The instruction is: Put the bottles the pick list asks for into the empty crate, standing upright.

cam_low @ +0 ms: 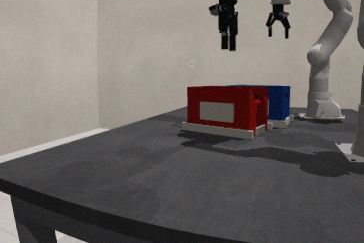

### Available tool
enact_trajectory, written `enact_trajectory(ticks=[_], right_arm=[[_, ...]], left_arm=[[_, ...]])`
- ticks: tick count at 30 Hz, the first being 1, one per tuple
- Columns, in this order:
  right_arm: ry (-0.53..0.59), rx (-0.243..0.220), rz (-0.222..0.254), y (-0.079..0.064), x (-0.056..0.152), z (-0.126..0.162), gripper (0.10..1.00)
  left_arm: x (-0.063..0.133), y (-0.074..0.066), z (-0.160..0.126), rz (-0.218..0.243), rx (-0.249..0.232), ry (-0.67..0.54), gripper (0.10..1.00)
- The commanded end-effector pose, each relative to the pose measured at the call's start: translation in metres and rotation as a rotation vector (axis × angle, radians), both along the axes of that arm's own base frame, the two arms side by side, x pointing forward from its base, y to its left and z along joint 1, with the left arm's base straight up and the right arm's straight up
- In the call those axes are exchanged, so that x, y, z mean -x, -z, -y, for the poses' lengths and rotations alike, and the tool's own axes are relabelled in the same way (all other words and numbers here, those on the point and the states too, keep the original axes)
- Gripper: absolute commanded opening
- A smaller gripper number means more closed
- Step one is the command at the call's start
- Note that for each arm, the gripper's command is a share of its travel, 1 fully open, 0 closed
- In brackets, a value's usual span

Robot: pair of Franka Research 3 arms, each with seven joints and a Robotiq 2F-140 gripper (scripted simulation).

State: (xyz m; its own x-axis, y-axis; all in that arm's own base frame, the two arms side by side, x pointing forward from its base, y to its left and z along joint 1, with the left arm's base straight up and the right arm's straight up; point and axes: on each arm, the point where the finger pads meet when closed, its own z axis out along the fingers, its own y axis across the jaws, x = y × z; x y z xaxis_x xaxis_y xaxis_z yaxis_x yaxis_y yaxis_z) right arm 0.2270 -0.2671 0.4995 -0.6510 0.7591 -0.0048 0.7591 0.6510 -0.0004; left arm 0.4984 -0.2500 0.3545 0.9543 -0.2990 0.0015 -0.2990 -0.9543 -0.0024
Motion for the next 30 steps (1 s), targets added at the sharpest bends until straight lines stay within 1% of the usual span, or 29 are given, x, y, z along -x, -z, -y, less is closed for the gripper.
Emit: enact_trajectory(ticks=[1, 19, 20, 22, 27, 30], right_arm=[[0.004, -0.003, -0.003, 0.0, 0.001, -0.001, 1.0], [0.004, -0.003, -0.003, 0.0, 0.001, -0.001, 1.0], [0.004, -0.003, -0.003, 0.0, 0.001, -0.001, 1.0], [0.004, -0.003, -0.003, 0.0, 0.001, -0.001, 1.0], [0.004, -0.003, -0.003, 0.0, 0.001, -0.001, 1.0], [0.004, -0.003, -0.003, 0.0, 0.001, -0.001, 1.0]], left_arm=[[0.001, 0.0, 0.001, -0.002, 0.002, 0.005, 0.442], [0.001, 0.0, 0.001, -0.002, 0.002, 0.005, 0.442], [-0.002, 0.003, 0.003, -0.002, 0.002, 0.038, 0.442], [-0.002, 0.003, 0.003, -0.002, 0.002, 0.038, 0.442], [-0.015, 0.022, 0.012, -0.002, 0.002, 0.204, 0.442], [-0.023, 0.033, 0.018, -0.004, 0.0, 0.25, 0.442]])
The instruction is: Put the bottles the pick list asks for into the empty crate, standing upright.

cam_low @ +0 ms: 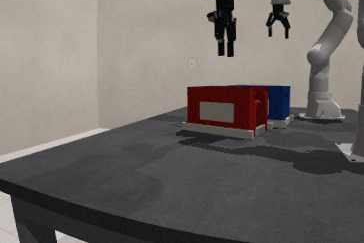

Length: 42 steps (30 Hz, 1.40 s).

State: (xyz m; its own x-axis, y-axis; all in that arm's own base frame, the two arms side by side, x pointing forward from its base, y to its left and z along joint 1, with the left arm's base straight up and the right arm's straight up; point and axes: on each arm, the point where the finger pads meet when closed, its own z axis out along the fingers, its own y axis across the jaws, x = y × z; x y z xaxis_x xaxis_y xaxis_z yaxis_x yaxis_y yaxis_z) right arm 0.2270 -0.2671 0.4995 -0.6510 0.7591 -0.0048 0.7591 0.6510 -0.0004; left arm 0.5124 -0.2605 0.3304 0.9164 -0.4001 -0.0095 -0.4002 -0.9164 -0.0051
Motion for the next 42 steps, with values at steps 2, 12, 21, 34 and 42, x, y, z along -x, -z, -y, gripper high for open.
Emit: enact_trajectory(ticks=[2, 12, 21, 34, 42], right_arm=[[0.004, -0.003, -0.003, 0.0, 0.001, -0.001, 1.0], [0.004, -0.003, -0.003, 0.0, 0.001, -0.001, 1.0], [0.004, -0.003, -0.003, 0.0, 0.001, -0.001, 1.0], [0.004, -0.003, -0.003, 0.0, 0.001, -0.001, 1.0], [0.004, -0.003, -0.003, 0.0, 0.001, -0.001, 1.0]], left_arm=[[-0.015, 0.016, 0.012, 0.003, 0.005, 0.172, 0.442], [-0.036, 0.046, 0.027, -0.005, 0.001, 0.324, 0.442], [-0.057, 0.075, 0.042, -0.005, 0.001, 0.464, 0.442], [-0.057, 0.075, 0.042, 0.002, 0.009, 0.656, 0.442], [-0.057, 0.075, 0.042, 0.003, 0.01, 0.682, 0.442]])
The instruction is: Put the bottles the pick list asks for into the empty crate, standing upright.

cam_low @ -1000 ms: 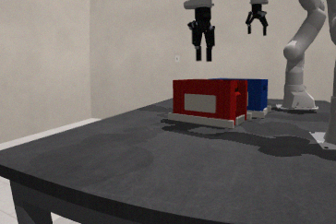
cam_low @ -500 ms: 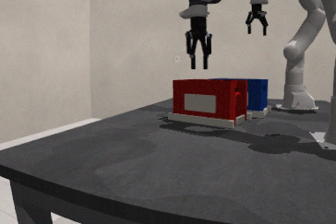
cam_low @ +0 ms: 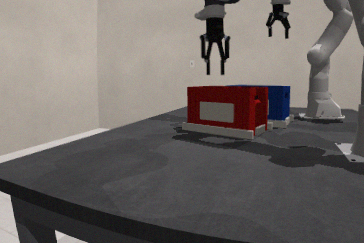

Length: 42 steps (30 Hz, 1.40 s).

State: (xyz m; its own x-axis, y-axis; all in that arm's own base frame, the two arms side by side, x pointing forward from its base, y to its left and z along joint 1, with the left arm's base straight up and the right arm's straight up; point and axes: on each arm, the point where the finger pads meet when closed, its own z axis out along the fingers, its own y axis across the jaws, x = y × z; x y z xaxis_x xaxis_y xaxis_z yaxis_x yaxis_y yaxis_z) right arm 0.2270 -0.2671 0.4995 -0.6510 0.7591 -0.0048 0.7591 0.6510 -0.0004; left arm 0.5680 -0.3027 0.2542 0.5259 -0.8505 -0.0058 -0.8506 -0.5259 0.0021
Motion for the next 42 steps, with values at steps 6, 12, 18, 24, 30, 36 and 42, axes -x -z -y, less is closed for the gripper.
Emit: enact_trajectory(ticks=[6, 12, 18, 24, 30, 36, 42], right_arm=[[0.004, -0.003, -0.003, 0.0, 0.001, -0.001, 1.0], [0.004, -0.003, -0.003, 0.0, 0.001, -0.001, 1.0], [0.004, -0.003, -0.003, 0.0, 0.001, -0.001, 1.0], [0.004, -0.003, -0.003, 0.0, 0.001, -0.001, 1.0], [0.004, -0.003, -0.003, 0.0, 0.001, -0.001, 1.0], [0.004, -0.003, -0.003, 0.0, 0.001, -0.001, 1.0], [0.004, -0.003, -0.003, 0.0, 0.001, -0.001, 1.0]], left_arm=[[-0.001, -0.001, 0.0, 0.005, 0.004, 0.077, 0.442], [-0.001, 0.0, 0.0, 0.005, 0.004, 0.077, 0.442], [-0.001, 0.006, 0.0, 0.005, 0.004, 0.077, 0.442], [-0.001, 0.014, 0.0, 0.005, 0.004, 0.077, 0.442], [-0.001, 0.022, 0.0, 0.005, 0.004, 0.077, 0.442], [-0.001, 0.027, 0.0, 0.005, 0.004, 0.077, 0.442], [-0.001, 0.035, 0.0, 0.005, 0.004, 0.077, 0.442]])
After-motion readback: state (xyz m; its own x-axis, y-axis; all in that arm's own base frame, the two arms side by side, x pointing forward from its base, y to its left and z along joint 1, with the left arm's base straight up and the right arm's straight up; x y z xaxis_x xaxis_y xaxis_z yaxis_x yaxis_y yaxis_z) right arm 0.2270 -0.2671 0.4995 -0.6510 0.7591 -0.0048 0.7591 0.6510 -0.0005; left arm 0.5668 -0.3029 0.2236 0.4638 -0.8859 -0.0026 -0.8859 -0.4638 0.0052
